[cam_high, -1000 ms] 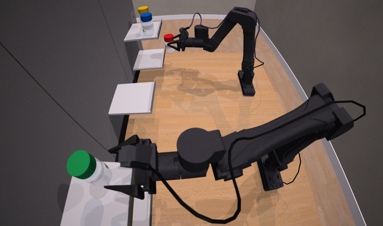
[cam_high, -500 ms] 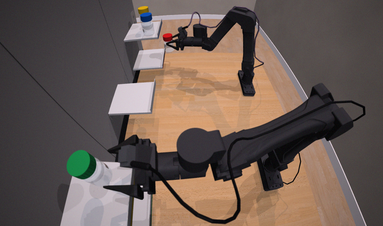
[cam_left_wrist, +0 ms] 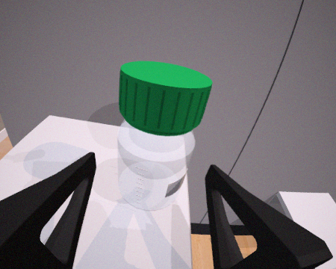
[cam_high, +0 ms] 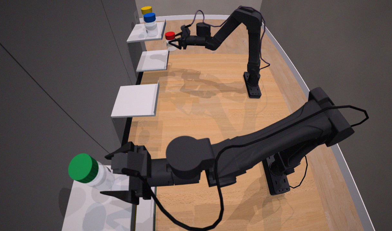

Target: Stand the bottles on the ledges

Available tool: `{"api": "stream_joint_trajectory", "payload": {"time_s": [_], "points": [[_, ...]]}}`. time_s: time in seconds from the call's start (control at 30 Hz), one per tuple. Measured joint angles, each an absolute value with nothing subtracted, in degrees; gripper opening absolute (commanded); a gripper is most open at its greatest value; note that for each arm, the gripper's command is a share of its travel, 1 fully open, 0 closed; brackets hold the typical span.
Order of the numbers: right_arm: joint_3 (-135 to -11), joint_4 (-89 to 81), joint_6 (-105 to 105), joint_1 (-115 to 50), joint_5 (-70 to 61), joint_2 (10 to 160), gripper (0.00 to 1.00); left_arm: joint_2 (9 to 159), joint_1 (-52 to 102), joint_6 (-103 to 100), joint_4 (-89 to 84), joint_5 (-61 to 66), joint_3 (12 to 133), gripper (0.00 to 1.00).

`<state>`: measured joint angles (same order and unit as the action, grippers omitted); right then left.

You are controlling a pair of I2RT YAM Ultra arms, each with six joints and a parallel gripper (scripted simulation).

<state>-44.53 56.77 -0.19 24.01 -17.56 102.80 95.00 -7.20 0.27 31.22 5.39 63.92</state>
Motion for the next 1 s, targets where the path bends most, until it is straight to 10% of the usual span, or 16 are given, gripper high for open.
{"api": "stream_joint_trajectory", "payload": {"time_s": [0.87,1.0], "points": [[-60.12,54.89,-0.19,21.5,-15.2,114.43,0.52,100.49,-6.76,0.23,31.22,5.1,70.43,0.81],[-60.12,54.89,-0.19,21.5,-15.2,114.43,0.52,100.49,-6.76,0.23,31.22,5.1,70.43,0.68]]}}
